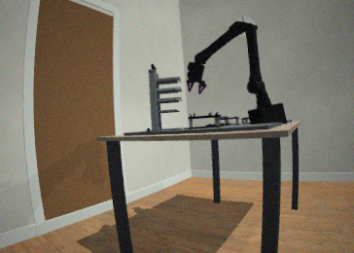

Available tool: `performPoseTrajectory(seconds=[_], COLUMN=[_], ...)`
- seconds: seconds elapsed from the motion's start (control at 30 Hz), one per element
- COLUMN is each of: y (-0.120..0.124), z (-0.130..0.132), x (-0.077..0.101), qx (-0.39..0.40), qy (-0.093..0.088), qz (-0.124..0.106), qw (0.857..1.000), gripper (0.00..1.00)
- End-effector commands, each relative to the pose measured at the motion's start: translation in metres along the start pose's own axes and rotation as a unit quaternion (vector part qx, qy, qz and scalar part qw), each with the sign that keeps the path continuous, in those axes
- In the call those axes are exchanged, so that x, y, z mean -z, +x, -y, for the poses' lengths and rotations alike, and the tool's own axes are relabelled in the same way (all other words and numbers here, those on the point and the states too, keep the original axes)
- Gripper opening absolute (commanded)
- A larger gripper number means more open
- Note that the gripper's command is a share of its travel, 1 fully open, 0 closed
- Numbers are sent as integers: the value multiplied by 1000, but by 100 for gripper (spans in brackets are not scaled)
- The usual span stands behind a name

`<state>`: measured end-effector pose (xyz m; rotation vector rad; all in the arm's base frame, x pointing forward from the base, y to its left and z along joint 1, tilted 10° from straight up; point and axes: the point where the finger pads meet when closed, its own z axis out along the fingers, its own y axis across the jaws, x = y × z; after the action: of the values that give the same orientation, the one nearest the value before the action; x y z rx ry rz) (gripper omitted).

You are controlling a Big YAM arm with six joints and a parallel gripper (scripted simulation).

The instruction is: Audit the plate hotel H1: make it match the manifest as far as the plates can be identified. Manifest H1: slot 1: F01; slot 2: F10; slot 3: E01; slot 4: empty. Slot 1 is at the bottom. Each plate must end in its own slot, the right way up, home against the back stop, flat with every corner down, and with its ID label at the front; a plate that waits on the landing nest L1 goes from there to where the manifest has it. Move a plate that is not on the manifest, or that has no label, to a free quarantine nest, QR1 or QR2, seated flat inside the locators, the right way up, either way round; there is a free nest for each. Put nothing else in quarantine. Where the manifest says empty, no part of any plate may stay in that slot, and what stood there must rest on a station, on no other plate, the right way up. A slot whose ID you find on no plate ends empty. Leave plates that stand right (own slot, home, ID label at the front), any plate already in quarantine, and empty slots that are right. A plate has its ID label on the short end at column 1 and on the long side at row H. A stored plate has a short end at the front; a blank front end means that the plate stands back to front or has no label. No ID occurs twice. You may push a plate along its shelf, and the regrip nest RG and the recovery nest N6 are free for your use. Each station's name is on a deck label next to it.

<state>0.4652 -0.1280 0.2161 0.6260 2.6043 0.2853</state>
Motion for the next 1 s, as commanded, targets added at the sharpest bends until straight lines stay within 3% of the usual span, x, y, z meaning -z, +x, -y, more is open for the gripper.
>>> performPoseTrajectory(seconds=[0.0,0.37,0.43,0.97], y=[-1,18,18,46], z=[-18,-49,-49,-91], x=[10,11,11,14], qx=[36,100,100,184], qy=[-15,-53,-53,-103], qz=[33,87,87,160], qw=[999,990,990,964], gripper=[100,100,100,100])
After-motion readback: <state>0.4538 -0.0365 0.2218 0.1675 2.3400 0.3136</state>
